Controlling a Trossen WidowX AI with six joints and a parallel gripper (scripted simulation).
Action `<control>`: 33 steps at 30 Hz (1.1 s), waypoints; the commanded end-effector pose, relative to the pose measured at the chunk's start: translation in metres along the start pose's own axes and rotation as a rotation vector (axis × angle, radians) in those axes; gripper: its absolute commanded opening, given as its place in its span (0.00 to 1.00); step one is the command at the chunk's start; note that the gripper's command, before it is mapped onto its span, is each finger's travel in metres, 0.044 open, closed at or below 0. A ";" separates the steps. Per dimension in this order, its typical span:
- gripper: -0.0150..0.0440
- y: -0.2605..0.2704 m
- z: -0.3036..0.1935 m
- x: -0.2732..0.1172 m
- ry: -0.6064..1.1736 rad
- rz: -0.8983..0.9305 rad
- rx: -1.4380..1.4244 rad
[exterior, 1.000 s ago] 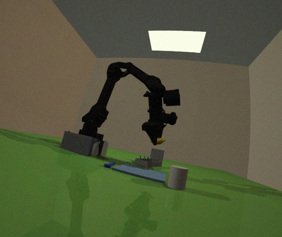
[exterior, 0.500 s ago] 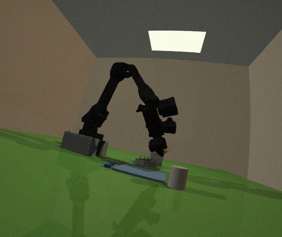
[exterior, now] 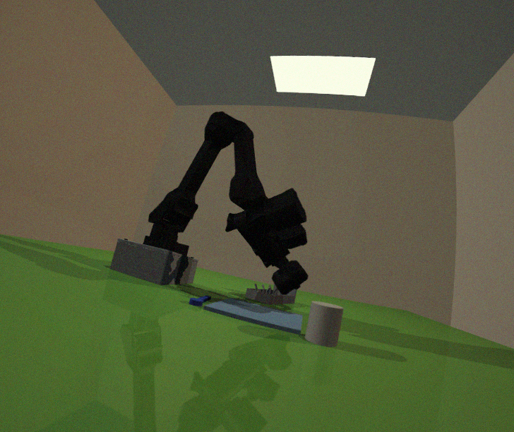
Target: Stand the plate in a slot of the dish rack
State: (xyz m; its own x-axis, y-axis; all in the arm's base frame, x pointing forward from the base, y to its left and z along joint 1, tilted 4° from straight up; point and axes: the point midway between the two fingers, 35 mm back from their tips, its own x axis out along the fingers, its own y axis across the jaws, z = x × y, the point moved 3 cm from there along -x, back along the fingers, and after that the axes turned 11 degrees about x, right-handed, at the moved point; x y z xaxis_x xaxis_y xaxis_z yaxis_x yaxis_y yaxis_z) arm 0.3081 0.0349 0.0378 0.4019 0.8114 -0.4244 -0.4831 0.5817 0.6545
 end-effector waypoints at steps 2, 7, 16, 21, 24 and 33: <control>0.25 0.002 -0.012 -0.005 -0.083 0.084 -0.138; 0.25 0.006 -0.023 -0.010 -0.159 0.147 -0.267; 0.25 0.020 -0.044 -0.024 -0.300 0.243 -0.508; 0.25 0.027 -0.052 -0.029 -0.352 0.271 -0.595; 0.25 0.028 -0.053 -0.030 -0.356 0.275 -0.602; 0.25 0.028 -0.053 -0.030 -0.356 0.275 -0.602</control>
State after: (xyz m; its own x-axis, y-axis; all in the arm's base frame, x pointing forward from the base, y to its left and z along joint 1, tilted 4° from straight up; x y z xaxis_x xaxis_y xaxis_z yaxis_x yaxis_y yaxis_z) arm 0.2430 0.0298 0.0349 0.3879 0.9216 -0.0090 -0.8986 0.3804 0.2187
